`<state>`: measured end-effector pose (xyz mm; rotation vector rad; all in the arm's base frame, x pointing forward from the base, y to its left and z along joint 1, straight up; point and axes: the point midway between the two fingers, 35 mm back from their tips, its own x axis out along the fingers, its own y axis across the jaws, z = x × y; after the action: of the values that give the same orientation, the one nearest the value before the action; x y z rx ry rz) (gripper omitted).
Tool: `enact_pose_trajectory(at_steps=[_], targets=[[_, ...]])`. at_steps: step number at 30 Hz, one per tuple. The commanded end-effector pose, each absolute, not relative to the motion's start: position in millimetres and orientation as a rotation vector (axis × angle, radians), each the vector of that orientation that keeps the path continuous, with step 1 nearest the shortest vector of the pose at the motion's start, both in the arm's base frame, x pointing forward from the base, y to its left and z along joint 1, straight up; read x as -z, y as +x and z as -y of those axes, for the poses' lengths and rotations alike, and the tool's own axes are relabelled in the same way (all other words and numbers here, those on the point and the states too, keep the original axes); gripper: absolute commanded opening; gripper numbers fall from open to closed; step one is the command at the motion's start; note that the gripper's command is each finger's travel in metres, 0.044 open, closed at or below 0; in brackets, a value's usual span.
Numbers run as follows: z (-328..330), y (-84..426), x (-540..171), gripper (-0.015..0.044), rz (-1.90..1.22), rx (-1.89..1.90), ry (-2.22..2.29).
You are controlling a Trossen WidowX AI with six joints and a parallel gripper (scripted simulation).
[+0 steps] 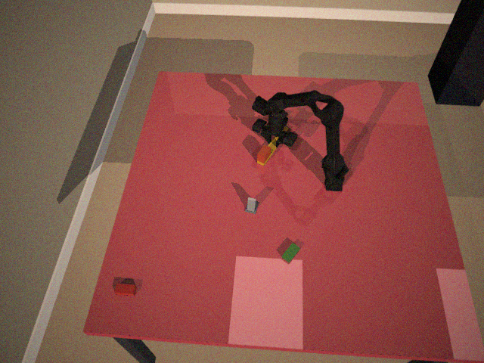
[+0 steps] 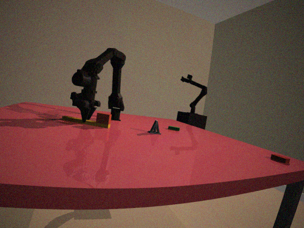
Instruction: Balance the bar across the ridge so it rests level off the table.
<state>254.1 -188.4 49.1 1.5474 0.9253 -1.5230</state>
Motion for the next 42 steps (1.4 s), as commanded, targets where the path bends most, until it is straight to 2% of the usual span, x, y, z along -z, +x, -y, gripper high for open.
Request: enact_pose_trajectory(at_steps=[1, 42], targets=[[189, 255, -53, 0.0006, -0.925, 1.523, 1.547], [187, 252, -157, 0.0000, -0.928, 1.523, 1.541]])
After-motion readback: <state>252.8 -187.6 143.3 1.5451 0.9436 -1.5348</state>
